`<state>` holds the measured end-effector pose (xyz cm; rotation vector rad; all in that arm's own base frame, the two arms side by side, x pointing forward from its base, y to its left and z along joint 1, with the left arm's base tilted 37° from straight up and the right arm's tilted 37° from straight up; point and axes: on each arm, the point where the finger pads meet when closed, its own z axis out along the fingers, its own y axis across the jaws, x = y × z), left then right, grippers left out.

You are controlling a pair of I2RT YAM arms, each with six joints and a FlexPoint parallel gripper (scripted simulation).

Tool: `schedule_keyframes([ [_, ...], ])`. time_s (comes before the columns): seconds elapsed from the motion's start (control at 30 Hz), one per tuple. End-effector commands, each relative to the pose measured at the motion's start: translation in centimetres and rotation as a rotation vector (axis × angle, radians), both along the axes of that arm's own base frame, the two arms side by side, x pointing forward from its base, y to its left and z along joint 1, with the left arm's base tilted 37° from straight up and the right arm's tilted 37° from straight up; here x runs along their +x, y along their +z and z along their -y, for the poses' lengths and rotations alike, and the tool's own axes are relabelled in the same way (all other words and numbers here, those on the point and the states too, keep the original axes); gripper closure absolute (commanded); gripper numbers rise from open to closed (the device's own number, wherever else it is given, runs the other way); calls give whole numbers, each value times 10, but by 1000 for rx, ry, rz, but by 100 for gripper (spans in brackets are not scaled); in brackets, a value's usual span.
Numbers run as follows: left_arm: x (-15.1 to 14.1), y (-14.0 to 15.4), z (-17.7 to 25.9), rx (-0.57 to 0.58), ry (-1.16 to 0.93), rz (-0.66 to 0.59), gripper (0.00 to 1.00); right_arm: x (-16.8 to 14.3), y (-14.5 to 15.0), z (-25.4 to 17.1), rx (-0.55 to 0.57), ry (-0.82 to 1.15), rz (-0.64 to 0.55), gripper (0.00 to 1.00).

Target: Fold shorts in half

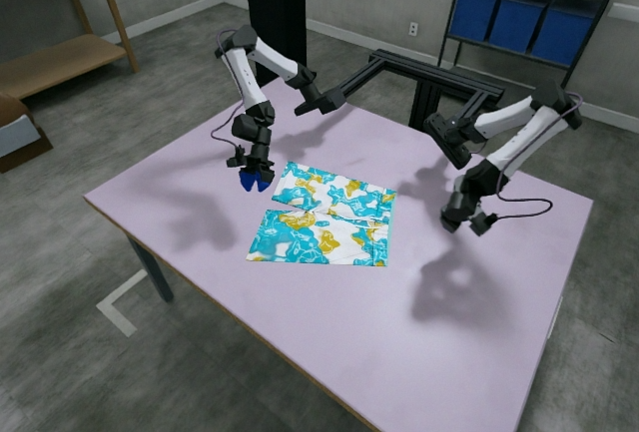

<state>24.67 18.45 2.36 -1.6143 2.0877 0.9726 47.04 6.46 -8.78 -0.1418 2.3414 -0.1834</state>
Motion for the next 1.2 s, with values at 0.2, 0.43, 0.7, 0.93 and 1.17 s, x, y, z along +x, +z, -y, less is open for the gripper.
schedule_keyframes([
  [0.2, 24, -34, 45, -97, -328, -188, 43, -37, -2, -5, 134, -224, -82, 43],
  [0.43, 31, -63, 86, -146, -598, -373, 43, -76, -18, -1, 201, -408, -150, 43],
  [0.7, 28, -89, 123, -180, -838, -548, 43, -115, -29, 8, 235, -579, -198, 43],
  [0.93, 19, -118, 164, -202, -1125, -758, 43, -158, -37, 19, 257, -787, -221, 43],
  [1.17, 4, -140, 191, -210, -1336, -925, 43, -190, -38, 29, 262, -941, -213, 43],
])
